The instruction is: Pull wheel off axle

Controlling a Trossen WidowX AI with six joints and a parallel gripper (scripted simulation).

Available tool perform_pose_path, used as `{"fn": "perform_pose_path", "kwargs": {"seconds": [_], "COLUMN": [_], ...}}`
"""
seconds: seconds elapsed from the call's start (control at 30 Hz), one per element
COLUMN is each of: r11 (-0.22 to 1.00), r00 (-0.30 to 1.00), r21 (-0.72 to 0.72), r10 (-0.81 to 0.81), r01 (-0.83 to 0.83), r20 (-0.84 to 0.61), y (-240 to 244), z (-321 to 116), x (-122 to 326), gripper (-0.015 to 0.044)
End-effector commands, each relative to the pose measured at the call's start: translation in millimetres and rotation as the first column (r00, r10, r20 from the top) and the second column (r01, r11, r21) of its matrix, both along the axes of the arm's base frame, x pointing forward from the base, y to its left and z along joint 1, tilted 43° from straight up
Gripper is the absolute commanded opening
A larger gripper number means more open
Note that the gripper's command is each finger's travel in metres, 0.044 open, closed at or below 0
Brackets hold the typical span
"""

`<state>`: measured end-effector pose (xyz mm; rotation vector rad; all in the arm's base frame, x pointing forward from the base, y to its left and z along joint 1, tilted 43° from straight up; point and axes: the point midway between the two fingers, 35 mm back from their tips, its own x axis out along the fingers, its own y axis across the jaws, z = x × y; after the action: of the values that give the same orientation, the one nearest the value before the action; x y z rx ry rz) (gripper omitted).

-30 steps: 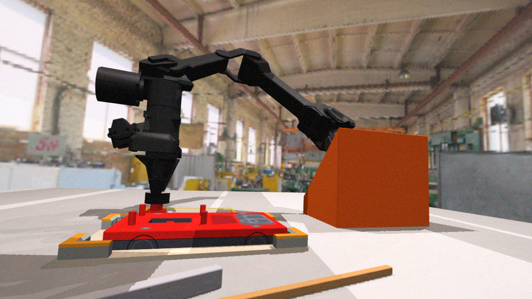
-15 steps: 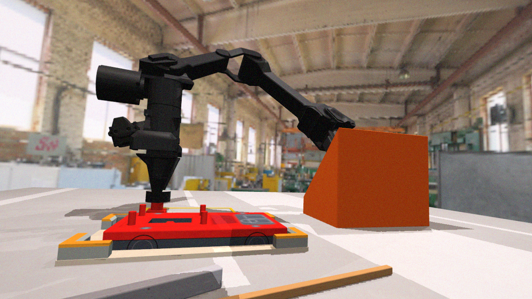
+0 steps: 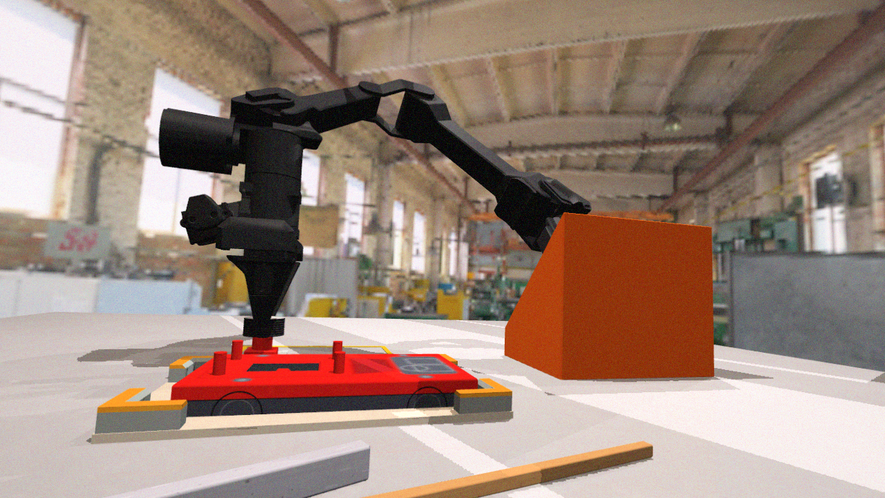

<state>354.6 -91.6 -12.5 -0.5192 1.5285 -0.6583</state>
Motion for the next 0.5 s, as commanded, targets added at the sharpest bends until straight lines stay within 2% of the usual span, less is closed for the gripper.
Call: {"fn": "perform_pose_path", "kwargs": {"seconds": [0.0,0.47], "r11": [1.0,1.0], "r00": [1.0,1.0], "r21": [0.001,0.001], "r10": [0.005,0.007], "r01": [-0.005,-0.007], "r20": [0.005,0.004], "y": [4.2,7.4], "z": [3.5,6.8], "x": [1.9,2.3], "gripper": [0.0,0.0]}}
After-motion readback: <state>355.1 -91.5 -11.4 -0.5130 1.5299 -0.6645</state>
